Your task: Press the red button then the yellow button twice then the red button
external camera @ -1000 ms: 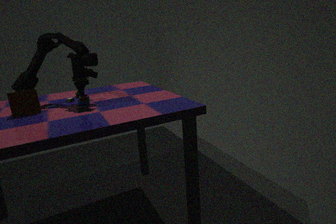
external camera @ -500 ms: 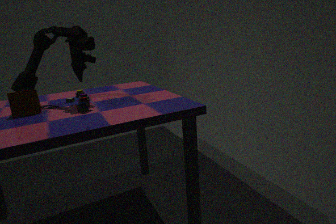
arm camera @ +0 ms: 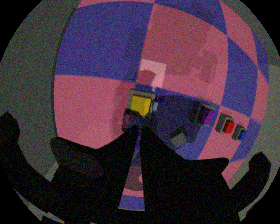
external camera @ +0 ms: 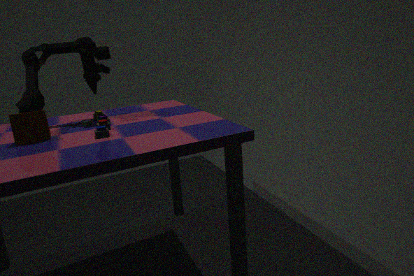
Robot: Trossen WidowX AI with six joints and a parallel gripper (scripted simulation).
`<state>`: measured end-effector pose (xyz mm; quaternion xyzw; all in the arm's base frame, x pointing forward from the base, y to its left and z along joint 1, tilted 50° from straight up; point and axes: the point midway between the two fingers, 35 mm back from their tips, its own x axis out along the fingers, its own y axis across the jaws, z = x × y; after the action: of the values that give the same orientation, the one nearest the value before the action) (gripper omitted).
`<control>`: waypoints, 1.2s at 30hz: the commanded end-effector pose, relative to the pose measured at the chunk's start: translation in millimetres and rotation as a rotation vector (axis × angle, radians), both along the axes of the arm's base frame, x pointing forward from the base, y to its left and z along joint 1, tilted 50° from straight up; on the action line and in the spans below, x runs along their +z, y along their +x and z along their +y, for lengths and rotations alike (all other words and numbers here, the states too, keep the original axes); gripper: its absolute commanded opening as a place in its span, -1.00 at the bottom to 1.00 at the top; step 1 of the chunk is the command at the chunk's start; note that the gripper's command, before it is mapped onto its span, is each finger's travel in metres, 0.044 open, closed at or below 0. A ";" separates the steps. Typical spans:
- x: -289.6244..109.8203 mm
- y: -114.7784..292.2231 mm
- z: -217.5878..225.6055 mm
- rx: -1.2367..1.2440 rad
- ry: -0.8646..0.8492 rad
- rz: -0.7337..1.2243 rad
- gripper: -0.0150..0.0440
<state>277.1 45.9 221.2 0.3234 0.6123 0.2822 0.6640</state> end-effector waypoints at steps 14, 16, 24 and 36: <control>-40.8 4.6 53.2 0.033 -0.015 0.028 -0.42; -42.9 4.8 55.6 0.033 -0.015 0.028 -0.42; -50.9 5.4 65.3 0.033 -0.014 0.027 -0.42; -57.2 5.4 73.3 0.033 -0.013 0.027 -0.42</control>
<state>284.0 119.1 164.9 0.3133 0.6271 0.2870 0.6528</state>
